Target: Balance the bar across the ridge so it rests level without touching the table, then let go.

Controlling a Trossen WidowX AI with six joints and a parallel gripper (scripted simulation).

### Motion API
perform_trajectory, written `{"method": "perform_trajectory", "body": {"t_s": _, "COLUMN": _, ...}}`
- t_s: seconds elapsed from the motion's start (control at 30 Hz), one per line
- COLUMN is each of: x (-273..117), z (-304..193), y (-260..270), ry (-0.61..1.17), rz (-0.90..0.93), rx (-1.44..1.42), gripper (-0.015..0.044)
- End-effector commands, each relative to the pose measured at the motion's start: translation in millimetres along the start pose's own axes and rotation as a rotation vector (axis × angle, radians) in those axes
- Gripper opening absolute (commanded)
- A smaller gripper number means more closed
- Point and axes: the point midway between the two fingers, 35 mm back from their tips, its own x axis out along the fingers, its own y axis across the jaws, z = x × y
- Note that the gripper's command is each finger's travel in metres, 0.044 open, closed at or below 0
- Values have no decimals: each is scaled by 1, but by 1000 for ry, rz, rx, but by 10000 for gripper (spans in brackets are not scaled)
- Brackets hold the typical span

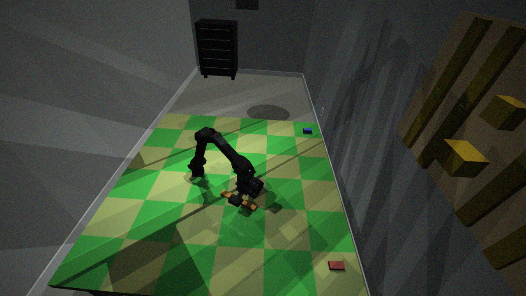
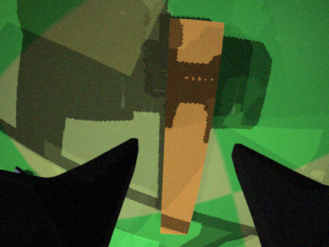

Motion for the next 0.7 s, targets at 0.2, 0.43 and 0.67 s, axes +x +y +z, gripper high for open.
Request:
{"method": "perform_trajectory", "body": {"t_s": 0.2, "x": 12, "z": 1, "y": -1, "ry": -7, "rz": -7, "rx": -4, "gripper": 315}}
{"method": "perform_trajectory", "body": {"t_s": 0.43, "x": 23, "z": 0, "y": -1, "ry": -7, "rz": -7, "rx": -4, "gripper": 315}}
{"method": "perform_trajectory", "body": {"t_s": 0.67, "x": 26, "z": 0, "y": -1, "ry": -7, "rz": -7, "rx": -4, "gripper": 315}}
